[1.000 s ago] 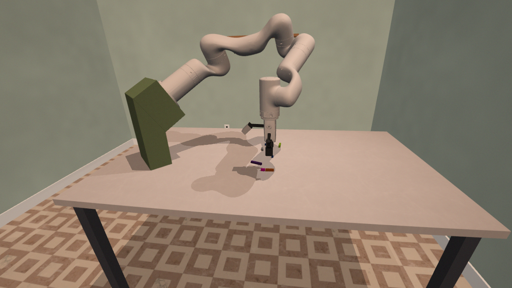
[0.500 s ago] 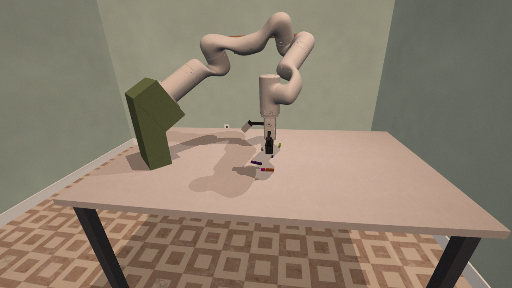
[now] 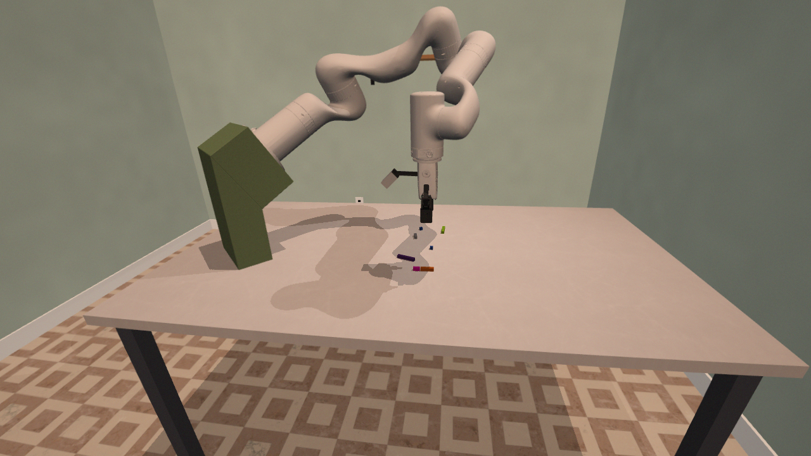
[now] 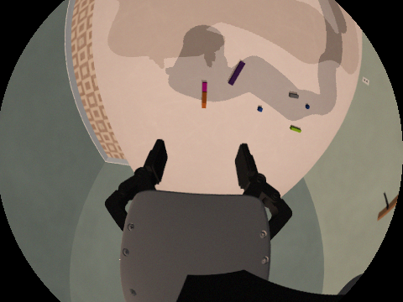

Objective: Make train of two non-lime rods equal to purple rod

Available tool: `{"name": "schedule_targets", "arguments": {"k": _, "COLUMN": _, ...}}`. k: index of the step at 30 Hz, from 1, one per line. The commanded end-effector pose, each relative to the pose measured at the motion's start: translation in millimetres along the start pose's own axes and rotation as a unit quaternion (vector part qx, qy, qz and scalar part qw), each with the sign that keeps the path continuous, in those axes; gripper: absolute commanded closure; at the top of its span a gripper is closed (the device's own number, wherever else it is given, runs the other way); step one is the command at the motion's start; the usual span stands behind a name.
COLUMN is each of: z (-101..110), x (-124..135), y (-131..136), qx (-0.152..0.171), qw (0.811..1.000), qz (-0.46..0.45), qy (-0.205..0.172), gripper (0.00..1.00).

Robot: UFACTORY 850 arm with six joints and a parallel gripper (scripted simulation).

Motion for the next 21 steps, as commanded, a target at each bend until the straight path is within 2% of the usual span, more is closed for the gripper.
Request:
{"name": "schedule_targets", "arguments": {"k": 1, "z": 10.4, "x": 0.4, "y": 0.0, "qx": 0.000, "qw": 1.000, "qz": 0.000, "qy": 0.000, "gripper": 0.00}}
{"name": "schedule_targets", "arguments": {"k": 21, "z": 15.3, "x": 0.4, "y": 0.0, "qx": 0.000, "qw": 1.000, "qz": 0.000, "qy": 0.000, "gripper": 0.00}}
Point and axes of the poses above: the point where the finger pads meet when closed, its own z axis back along the fingers, its own y axis across the jaws, x = y × z, the point moved 7 cm from there along z, back along the fingers, and after that the axes turned 2 degrees about -z, right-handed, at the moved point
